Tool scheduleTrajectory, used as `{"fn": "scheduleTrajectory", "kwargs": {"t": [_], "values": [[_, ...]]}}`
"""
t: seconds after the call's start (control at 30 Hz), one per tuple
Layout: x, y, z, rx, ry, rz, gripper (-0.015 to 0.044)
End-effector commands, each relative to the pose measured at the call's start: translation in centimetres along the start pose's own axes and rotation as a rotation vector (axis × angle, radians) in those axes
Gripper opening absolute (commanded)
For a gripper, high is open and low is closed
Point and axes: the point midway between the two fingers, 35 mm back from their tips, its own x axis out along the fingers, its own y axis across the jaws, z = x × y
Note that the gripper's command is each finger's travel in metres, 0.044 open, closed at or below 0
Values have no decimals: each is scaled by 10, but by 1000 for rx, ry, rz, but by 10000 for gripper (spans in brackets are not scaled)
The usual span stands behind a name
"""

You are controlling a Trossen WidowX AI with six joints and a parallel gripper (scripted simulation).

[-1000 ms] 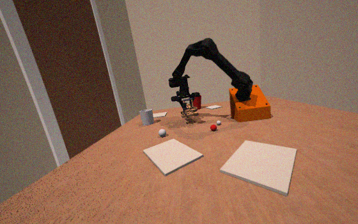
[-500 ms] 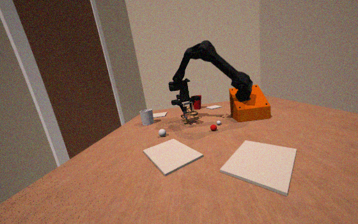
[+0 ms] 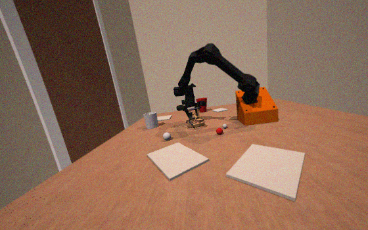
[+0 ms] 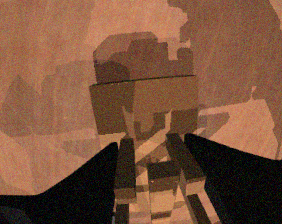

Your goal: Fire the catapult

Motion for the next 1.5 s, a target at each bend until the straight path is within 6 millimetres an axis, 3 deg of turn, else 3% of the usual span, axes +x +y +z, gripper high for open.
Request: {"fn": "scheduleTrajectory", "kwargs": {"t": [0.0, 0.03, 0.47, 0.53, 0.6, 0.7, 0.77, 0.8, 0.83, 1.1, 1.17, 1.27, 1.47], "values": [[-1, 0, 0, -1, -1, 1, 0], [-1, 0, 0, -1, -1, 1, 0], [-1, 0, 0, -1, -1, 1, 341], [-11, 1, 1, -1, -2, 0, 394], [-41, 2, 3, 0, -5, -1, 440], [-90, 0, 2, 1, -6, -2, 440], [-101, -2, 1, 1, -5, -3, 440], [-101, -2, 1, 1, -5, -3, 440], [-82, -1, 4, 10, -4, 3, 440], [-96, -3, 0, 2, -5, 12, 440], [-86, -3, 1, 2, -5, 12, 440], [-52, -2, 0, 2, -3, 13, 440], [-48, -2, 0, 2, -3, 13, 440]]}}
